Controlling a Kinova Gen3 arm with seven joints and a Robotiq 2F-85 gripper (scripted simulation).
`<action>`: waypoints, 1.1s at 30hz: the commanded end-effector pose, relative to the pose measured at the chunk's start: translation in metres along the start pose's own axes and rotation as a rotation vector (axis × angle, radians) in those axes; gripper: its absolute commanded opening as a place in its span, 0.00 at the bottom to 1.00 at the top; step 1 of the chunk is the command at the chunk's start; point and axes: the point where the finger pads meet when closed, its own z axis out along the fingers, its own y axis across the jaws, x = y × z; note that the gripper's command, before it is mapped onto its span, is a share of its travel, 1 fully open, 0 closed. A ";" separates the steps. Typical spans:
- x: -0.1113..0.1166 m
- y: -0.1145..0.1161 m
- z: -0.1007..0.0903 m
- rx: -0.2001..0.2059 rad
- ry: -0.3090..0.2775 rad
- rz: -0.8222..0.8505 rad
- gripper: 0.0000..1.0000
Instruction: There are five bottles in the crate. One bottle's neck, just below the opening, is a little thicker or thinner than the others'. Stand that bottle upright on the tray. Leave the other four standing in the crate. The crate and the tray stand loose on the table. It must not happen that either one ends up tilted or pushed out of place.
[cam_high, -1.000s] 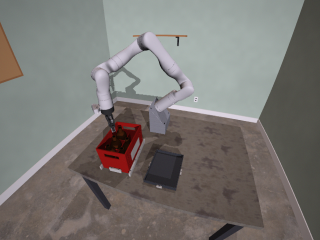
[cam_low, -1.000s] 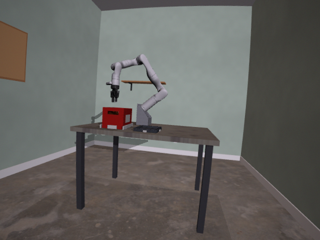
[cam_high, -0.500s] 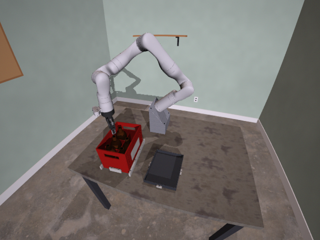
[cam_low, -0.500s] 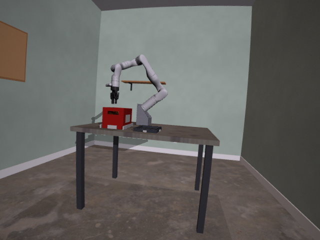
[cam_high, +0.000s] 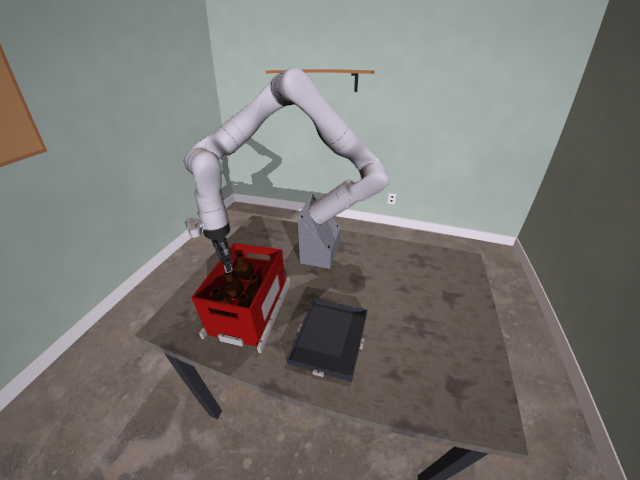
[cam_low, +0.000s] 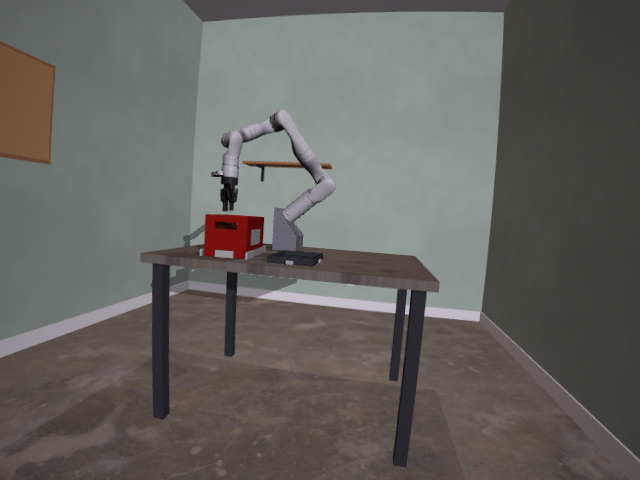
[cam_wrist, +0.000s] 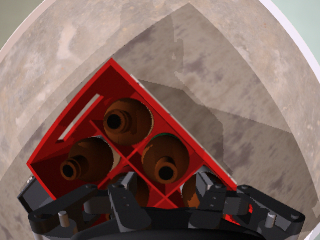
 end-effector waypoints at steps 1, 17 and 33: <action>0.000 0.000 0.003 0.000 -0.001 0.000 0.64; 0.000 0.000 0.006 0.000 -0.001 0.000 0.64; 0.000 0.000 0.006 0.000 -0.001 0.000 0.64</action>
